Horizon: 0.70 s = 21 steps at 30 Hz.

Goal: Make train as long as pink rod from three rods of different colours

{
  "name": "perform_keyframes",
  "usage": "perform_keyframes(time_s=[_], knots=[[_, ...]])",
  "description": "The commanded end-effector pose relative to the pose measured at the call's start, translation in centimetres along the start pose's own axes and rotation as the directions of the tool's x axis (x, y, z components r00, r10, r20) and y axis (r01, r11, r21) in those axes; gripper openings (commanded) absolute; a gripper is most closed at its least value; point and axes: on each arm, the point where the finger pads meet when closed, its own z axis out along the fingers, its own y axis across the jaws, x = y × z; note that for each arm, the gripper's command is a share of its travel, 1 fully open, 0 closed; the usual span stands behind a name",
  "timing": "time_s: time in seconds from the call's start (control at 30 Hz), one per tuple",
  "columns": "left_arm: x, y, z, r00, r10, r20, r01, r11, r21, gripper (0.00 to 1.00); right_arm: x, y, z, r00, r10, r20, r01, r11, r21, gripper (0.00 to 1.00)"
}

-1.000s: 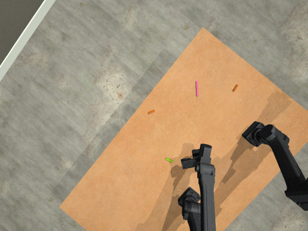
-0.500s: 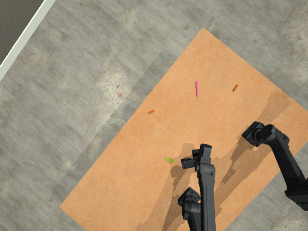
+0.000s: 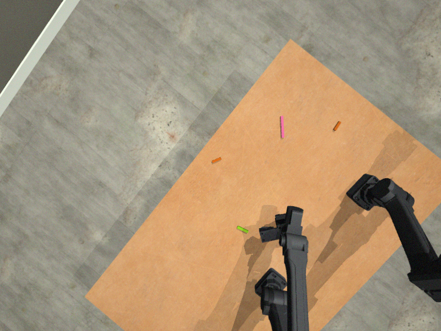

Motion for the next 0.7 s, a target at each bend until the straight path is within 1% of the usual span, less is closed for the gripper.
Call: perform_keyframes(time_s=[0.0,0.33,0.47,0.57,0.63,0.67], knots=[[0.5,-0.5,-0.1,1.0,-0.007,-0.002,0.007,1.0,0.009,0.23,-2.0,-0.8,-0.7,0.998,0.012,0.054,-0.013,1.0,0.016,1.0],[0.5,-0.6,-0.2,1.0,-0.007,-0.002,0.007,1.0,0.01,0.23,-2.0,-0.8,-0.7,0.998,0.012,0.054,-0.013,1.0,0.016,1.0],[1.1,-1.9,-2.1,1.0,-0.006,-0.018,0.007,0.999,0.046,0.23,-2.0,-0.8,-0.7,0.998,0.012,0.054,-0.013,1.0,0.016,1.0],[1.1,-1.9,-3.0,1.0,-0.006,-0.018,0.007,0.999,0.047,0.23,-2.0,-0.8,-0.7,0.998,0.012,0.054,-0.013,1.0,0.016,1.0],[1.1,-1.9,-3.0,1.0,-0.006,-0.018,0.007,0.999,0.047,0.23,-2.0,-0.8,-0.7,0.998,0.012,0.054,-0.013,1.0,0.016,1.0],[1.1,-1.9,-3.5,1.0,-0.006,-0.019,0.007,0.999,0.048,0.23,-2.0,-0.8,-0.7,0.998,0.012,0.054,-0.013,1.0,0.016,1.0]])
